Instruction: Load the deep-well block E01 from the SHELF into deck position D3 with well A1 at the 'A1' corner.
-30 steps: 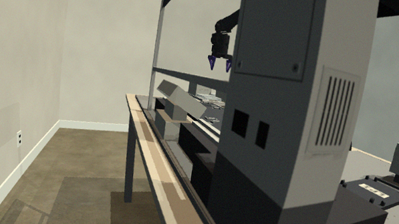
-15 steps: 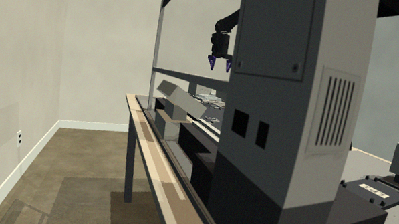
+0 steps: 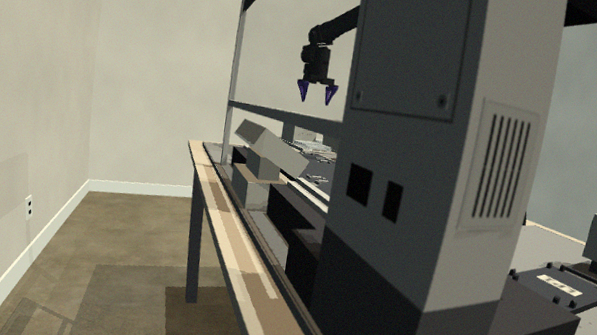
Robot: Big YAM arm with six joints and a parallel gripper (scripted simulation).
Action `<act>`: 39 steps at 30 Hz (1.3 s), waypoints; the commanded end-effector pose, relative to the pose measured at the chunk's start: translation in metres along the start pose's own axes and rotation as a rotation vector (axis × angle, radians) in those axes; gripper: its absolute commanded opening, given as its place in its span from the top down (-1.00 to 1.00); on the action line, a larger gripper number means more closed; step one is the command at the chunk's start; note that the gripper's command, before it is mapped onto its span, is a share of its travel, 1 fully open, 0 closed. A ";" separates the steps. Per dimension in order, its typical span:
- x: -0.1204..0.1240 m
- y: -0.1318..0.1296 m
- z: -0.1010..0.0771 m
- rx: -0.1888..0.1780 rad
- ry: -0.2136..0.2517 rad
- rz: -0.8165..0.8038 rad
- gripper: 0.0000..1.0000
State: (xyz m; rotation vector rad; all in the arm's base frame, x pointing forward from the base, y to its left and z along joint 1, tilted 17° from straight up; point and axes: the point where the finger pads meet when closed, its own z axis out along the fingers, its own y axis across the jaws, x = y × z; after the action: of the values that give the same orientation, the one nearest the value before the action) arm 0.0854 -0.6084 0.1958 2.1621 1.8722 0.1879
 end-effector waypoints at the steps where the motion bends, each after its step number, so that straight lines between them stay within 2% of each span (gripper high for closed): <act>1: -0.012 0.025 -0.015 -0.009 -0.034 0.015 -1.00; 7: -0.012 0.056 -0.016 -0.011 -0.034 0.015 -1.00; 10: -0.007 0.055 -0.011 -0.006 -0.020 0.023 -1.00; 11: -0.014 0.058 -0.017 -0.010 -0.037 0.024 -1.00; 12: -0.009 0.055 -0.021 -0.014 -0.044 0.016 -1.00; 39: -0.009 0.055 -0.021 -0.014 -0.044 0.016 -1.00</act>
State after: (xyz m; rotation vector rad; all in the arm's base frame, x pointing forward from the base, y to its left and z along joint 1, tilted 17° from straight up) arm 0.1359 -0.6127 0.2084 2.1687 1.8683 0.1974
